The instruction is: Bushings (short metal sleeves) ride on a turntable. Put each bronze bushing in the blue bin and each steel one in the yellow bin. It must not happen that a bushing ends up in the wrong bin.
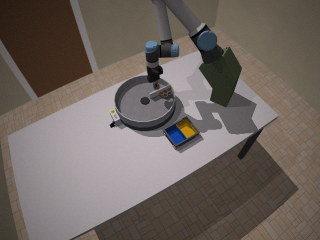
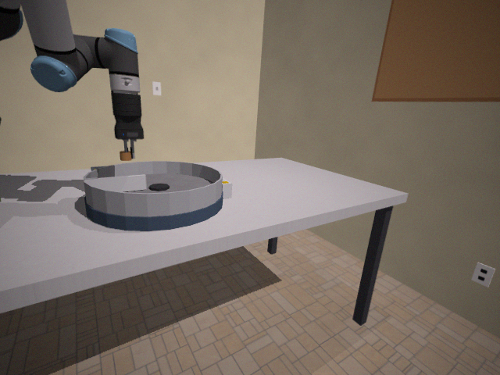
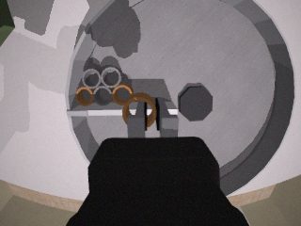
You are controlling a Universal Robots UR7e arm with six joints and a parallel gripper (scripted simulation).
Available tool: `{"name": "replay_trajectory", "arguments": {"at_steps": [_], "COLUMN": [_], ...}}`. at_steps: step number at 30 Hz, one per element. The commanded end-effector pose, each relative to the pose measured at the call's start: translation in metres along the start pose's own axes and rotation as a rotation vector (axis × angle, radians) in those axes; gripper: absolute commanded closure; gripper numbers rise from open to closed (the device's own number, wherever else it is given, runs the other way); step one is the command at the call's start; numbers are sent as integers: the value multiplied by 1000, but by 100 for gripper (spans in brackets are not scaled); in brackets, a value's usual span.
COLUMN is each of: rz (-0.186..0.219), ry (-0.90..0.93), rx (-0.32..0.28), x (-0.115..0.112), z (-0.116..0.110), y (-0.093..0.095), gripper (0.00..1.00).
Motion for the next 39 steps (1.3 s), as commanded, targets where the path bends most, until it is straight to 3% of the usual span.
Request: {"name": "replay_trajectory", "arguments": {"at_steps": [1,7,12,18,24,28,32,35,36,39], "rz": [2,2,1,1,2,2,1,2,2,2], "ry": [0,0,0,0,0,0,0,0,0,0], "rx": [1,1,1,1,1,1,1,1,1,1], "x": [1,1,2,2,4,4,5,5,5,5], "z": [0,0,54,59,117,118,161,165,177,177], "y": [-5,-5,-5,-5,-5,-5,-5,-5,-5,-5], "gripper": [100,100,100,100,100,100,100,100,100,100]}}
Point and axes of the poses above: the point where the finger pads meet when closed, its own y axis out along the fingers, its own x axis across the jaws, z = x × y, the point moved 8 cm from there along -y, back along the fingers, and after that the axes turned 5 degrees about y, right-handed, at the moved point
